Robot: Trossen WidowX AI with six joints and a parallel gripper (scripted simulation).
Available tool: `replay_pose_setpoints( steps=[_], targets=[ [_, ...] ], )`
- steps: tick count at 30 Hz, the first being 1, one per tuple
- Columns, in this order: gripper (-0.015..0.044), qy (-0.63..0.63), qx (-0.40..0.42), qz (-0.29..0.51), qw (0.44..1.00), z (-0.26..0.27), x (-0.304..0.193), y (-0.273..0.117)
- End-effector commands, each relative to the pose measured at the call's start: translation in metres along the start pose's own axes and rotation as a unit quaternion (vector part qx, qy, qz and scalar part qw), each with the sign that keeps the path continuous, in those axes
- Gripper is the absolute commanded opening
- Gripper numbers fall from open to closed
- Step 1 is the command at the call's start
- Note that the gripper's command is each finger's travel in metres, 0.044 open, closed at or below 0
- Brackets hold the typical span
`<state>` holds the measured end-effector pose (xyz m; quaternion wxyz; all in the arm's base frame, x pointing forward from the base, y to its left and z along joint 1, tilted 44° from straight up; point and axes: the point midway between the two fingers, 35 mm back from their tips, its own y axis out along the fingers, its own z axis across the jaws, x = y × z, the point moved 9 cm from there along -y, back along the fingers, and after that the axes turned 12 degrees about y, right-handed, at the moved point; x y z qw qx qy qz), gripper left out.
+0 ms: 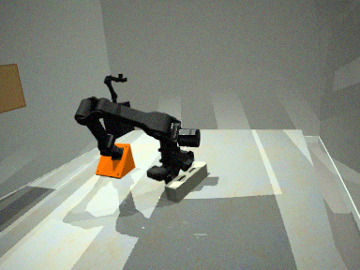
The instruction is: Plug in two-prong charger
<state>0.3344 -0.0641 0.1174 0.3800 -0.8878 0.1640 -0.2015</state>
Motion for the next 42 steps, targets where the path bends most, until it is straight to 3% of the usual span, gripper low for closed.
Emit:
replay_pose_setpoints(
  steps=[1, 42],
  targets=[
    [0.0000, 0.008, 0.002, -0.011, 1.000, 0.0002, 0.0044, -0.0044],
    [0.0000, 0.008, 0.002, -0.011, 1.000, 0.0004, 0.0061, -0.0002]
  ],
)
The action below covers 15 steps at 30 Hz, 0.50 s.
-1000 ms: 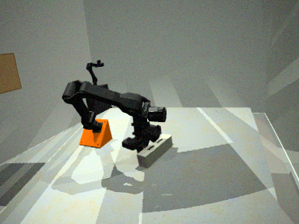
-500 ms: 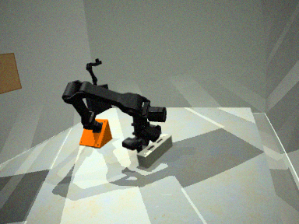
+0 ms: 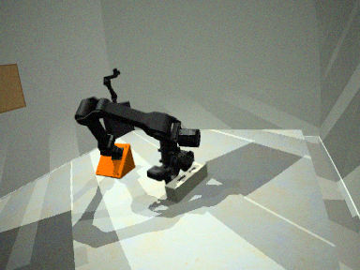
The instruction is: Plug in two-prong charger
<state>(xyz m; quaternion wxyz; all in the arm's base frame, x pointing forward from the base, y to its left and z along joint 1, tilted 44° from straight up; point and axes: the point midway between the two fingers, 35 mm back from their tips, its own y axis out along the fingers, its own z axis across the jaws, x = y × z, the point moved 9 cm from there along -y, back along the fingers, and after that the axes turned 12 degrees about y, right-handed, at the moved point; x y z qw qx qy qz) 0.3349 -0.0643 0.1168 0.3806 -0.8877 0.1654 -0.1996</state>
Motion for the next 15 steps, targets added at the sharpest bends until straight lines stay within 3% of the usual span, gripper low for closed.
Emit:
replay_pose_setpoints(
  steps=[1, 10, 15],
  targets=[
    [0.0000, 0.000, 0.000, 0.000, 1.000, 0.0000, 0.0000, 0.0000],
    [0.0000, 0.000, 0.000, 0.000, 1.000, 0.0000, 0.0000, 0.0000],
    [0.0131, 0.000, 0.000, 0.000, 1.000, 0.0000, 0.0000, 0.0000]
  ],
)
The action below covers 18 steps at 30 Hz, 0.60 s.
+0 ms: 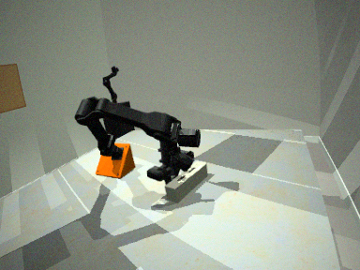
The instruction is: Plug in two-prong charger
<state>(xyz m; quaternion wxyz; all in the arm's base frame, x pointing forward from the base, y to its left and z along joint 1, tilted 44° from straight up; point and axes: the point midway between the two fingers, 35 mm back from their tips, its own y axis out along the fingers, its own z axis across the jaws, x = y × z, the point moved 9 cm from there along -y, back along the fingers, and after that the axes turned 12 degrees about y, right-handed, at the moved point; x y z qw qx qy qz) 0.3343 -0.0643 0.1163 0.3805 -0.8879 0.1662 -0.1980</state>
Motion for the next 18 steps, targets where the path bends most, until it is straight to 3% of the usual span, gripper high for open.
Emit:
replay_pose_setpoints(
  steps=[1, 12, 18],
  targets=[
    [0.0157, 0.001, 0.001, -0.001, 1.000, 0.0000, 0.0006, -0.0004],
    [0.0440, 0.001, 0.001, -0.001, 1.000, 0.0000, 0.0005, -0.0004],
    [0.0440, 0.002, 0.001, -0.003, 1.000, -0.0003, -0.0010, -0.0003]
  ],
)
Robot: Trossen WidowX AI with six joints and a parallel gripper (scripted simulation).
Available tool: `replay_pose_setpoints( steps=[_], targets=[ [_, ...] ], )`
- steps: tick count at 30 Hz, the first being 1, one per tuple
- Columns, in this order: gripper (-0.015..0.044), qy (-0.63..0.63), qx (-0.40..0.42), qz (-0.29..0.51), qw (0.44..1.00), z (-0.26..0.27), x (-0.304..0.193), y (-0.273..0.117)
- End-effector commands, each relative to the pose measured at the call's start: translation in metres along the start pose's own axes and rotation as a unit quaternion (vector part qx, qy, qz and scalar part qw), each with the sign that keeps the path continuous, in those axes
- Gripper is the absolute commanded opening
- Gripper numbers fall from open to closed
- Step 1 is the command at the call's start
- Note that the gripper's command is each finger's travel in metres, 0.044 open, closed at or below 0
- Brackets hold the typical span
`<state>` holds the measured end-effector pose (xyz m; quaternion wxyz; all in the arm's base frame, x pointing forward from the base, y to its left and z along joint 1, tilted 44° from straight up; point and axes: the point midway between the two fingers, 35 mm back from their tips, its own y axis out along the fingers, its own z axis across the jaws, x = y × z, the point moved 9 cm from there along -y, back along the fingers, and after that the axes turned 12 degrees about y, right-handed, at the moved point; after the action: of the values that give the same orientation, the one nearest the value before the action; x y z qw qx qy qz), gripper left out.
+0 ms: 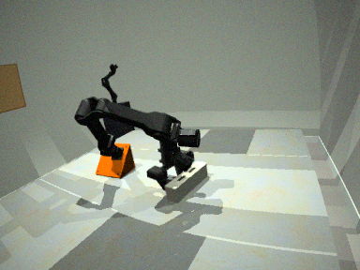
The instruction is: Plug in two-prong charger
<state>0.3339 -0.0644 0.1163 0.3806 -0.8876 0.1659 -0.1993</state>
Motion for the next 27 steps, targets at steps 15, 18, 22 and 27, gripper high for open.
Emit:
replay_pose_setpoints(
  steps=[15, 18, 22, 27],
  targets=[
    [0.0440, 0.004, 0.001, -0.006, 1.000, -0.0009, -0.0055, 0.0001],
    [0.0440, 0.004, 0.001, -0.007, 1.000, -0.0010, -0.0064, 0.0002],
    [0.0440, 0.005, 0.001, -0.008, 1.000, -0.0013, -0.0077, 0.0004],
    [0.0440, 0.006, 0.001, -0.010, 1.000, -0.0016, -0.0093, 0.0006]
  ],
)
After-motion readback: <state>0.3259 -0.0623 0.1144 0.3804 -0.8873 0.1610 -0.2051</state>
